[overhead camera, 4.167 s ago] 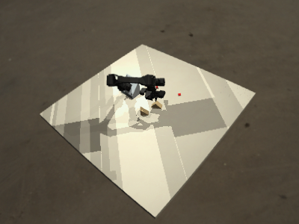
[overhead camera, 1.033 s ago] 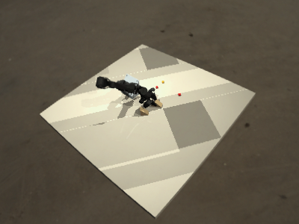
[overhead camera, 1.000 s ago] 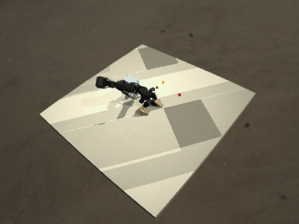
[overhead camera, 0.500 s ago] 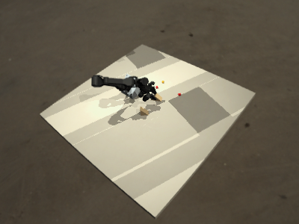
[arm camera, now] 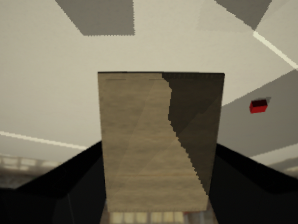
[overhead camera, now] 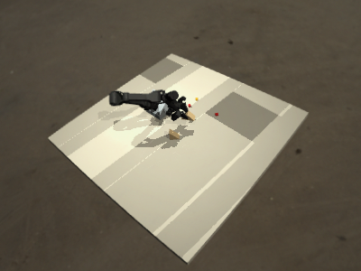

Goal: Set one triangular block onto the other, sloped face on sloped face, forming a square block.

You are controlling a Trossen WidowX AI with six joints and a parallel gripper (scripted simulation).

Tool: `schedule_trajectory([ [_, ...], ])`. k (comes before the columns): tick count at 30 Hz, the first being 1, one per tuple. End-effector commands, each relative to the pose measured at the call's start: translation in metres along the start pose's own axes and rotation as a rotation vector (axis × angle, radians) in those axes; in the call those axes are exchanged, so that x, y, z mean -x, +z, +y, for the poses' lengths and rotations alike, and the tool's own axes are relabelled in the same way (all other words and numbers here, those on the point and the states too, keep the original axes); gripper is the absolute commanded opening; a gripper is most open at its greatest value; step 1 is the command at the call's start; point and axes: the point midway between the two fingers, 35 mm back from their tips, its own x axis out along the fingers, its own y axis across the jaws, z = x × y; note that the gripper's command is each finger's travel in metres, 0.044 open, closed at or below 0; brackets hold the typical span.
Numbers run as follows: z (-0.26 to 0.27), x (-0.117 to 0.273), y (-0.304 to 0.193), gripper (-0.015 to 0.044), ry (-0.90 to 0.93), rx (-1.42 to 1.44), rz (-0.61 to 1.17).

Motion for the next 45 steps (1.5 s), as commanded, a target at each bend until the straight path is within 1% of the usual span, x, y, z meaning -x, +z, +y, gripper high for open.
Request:
schedule_trajectory([
  [1,0.000,-0.001,-0.001,0.0000,-0.006,0.002,-0.020],
  [20,-0.004,-0.009,-0.009,0.0000,-0.066,0.069,-0.316],
  [40,-0.001,-0.007,-0.018,0.0000,-0.061,0.163,-0.621],
  [45,0.002,-0.006,-0.020,0.0000,-0.059,0.174,-0.646],
])
